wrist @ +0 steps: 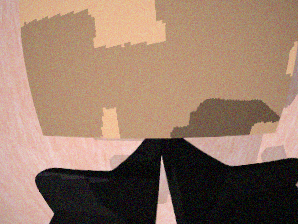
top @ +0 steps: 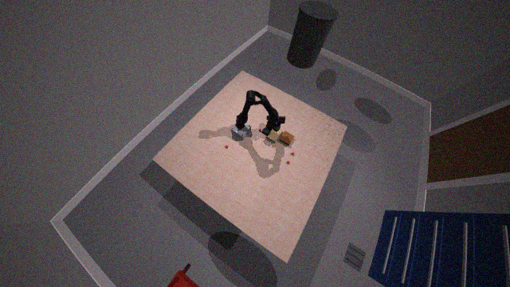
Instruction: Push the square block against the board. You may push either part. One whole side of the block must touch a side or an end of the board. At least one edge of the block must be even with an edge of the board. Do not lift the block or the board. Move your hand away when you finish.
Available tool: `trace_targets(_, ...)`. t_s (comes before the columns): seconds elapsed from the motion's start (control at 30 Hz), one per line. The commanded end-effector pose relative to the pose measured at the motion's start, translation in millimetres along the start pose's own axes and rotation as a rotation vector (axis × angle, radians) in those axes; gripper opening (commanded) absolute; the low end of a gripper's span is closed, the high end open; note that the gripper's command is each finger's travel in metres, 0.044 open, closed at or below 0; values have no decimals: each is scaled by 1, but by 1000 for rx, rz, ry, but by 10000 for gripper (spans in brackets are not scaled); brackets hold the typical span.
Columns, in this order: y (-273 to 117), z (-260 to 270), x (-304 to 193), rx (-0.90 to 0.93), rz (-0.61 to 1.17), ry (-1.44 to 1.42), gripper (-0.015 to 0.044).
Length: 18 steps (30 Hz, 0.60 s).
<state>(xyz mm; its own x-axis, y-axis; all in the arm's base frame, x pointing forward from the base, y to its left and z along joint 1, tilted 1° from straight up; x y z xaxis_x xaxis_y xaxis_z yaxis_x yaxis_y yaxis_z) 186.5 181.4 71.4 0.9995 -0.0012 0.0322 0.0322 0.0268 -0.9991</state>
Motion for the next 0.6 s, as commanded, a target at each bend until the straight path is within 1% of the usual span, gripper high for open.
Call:
trace_targets(0.0,0,1,7,1,-11,2,0)
trace_targets(0.57,1,-2,-18,1,-9,2,0)
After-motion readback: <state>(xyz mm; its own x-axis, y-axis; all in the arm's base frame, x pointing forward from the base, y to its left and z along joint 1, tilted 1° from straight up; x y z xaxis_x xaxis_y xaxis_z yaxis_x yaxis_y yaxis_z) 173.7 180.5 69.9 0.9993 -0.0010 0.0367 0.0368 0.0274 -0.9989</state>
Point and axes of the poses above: the point midway between the two fingers, 35 mm back from their tips, its own y axis out along the fingers, its own z axis across the jaws, x = y × z, the point moved 10 cm from there along -y, back along the fingers, and after that the axes turned 12 degrees about y, right-handed, at the moved point
